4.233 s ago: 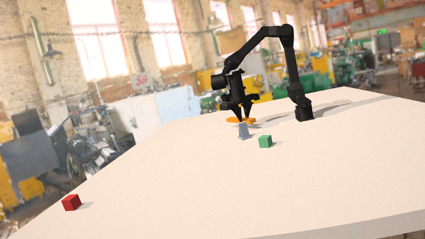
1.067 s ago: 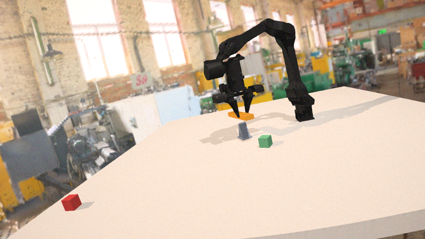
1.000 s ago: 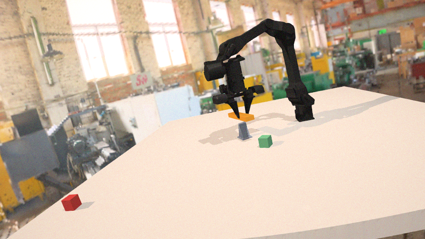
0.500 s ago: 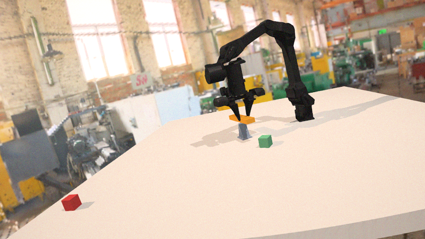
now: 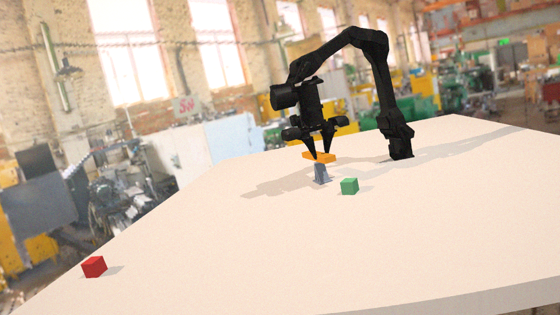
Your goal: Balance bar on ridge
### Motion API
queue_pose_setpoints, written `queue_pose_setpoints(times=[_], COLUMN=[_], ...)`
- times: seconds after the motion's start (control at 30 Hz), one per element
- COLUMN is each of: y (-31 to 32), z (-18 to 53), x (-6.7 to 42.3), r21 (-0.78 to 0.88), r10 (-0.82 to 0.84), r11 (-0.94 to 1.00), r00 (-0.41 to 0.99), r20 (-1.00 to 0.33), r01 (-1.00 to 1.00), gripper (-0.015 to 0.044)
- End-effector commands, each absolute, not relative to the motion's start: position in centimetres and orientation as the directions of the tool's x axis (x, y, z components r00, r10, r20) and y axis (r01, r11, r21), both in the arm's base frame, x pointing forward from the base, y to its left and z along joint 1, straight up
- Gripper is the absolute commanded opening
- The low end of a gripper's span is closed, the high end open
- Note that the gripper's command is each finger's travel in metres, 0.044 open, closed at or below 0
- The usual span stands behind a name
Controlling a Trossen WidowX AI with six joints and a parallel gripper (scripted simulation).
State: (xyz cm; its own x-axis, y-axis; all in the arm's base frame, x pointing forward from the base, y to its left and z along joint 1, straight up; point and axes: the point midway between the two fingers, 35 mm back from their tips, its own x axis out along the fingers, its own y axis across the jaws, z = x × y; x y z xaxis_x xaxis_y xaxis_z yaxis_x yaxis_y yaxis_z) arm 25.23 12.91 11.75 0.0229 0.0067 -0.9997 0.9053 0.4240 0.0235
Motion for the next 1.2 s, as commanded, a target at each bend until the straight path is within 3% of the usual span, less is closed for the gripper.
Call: queue_pose_setpoints(times=[0.0,1.17], y=[12.98,12.97], z=[11.68,11.38], x=[25.23,25.24], r21=[0.025,0.025], r10=[0.011,0.011], r11=[0.424,0.424], r00=[0.022,0.022], r20=[-1.000,-1.000], r01=[0.905,0.905], gripper=[0.0000,0.0000])
